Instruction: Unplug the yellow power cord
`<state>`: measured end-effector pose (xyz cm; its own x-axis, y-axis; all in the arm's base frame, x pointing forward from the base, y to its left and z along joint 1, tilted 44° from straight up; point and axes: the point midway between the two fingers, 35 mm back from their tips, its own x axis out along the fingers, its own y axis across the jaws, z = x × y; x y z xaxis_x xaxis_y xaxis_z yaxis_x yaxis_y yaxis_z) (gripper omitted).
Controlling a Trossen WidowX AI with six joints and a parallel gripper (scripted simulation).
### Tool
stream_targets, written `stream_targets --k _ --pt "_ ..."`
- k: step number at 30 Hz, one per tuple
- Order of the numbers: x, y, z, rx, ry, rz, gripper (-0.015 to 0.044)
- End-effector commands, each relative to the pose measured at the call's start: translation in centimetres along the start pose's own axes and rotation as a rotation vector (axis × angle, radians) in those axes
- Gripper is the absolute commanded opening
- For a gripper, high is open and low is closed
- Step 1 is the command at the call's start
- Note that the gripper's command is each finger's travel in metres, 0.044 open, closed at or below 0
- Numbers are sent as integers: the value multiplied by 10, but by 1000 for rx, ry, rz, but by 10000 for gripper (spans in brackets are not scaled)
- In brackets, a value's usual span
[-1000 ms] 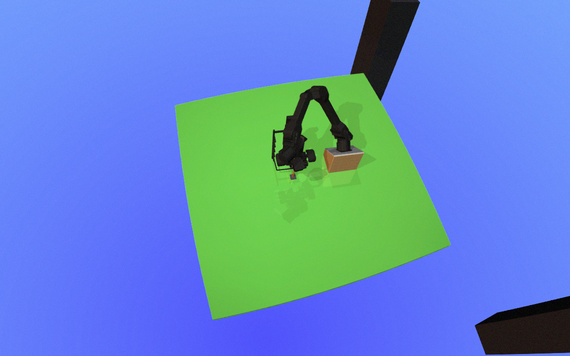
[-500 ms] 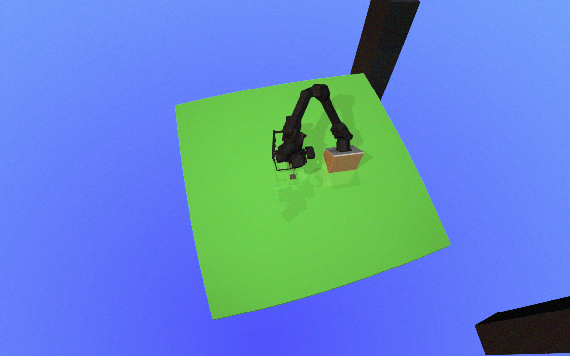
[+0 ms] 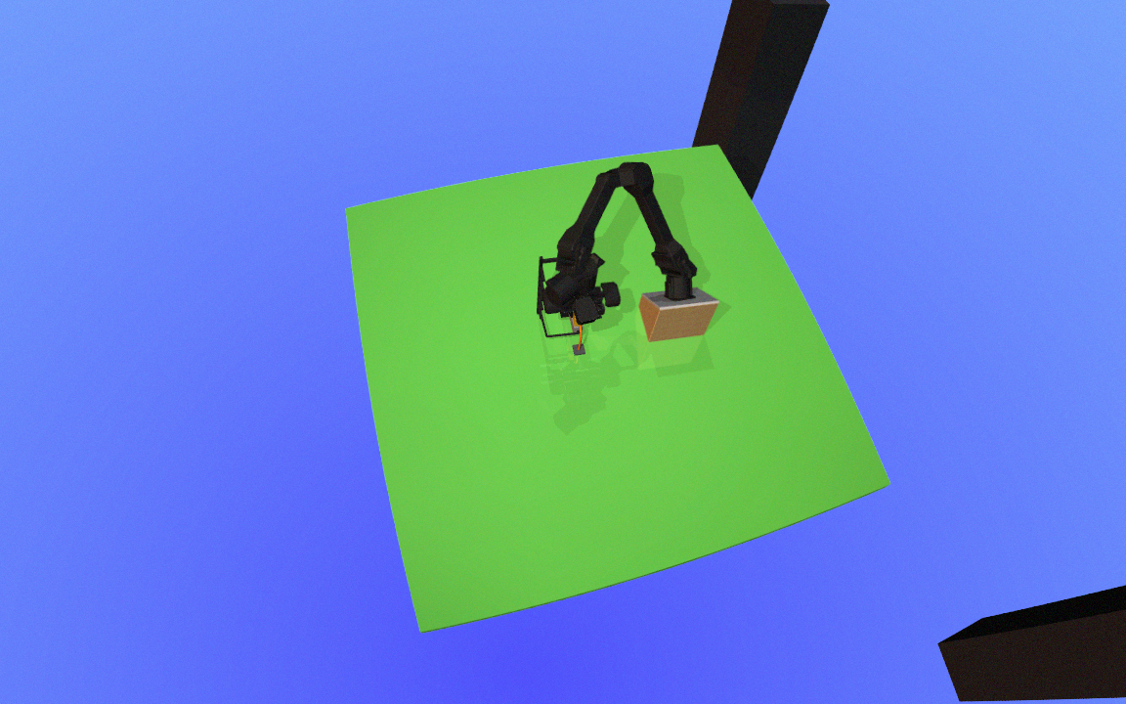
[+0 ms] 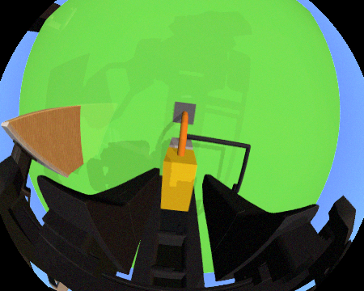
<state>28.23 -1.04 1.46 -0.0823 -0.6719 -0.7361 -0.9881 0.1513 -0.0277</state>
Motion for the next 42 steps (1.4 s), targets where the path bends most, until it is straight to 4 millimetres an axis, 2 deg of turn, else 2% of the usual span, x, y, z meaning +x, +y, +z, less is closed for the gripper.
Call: stream_targets --k 1,13,16,25,26,42 --pt "2 2 -2 -11 8 4 160" --pt "13 2 -3 -11 9 3 160" --pt "11 1 -2 -4 3 4 81" --pt "11 1 -2 -4 3 4 21" --pt "11 1 -2 -4 3 4 0" --pt "10 -1 22 -6 0 3 0"
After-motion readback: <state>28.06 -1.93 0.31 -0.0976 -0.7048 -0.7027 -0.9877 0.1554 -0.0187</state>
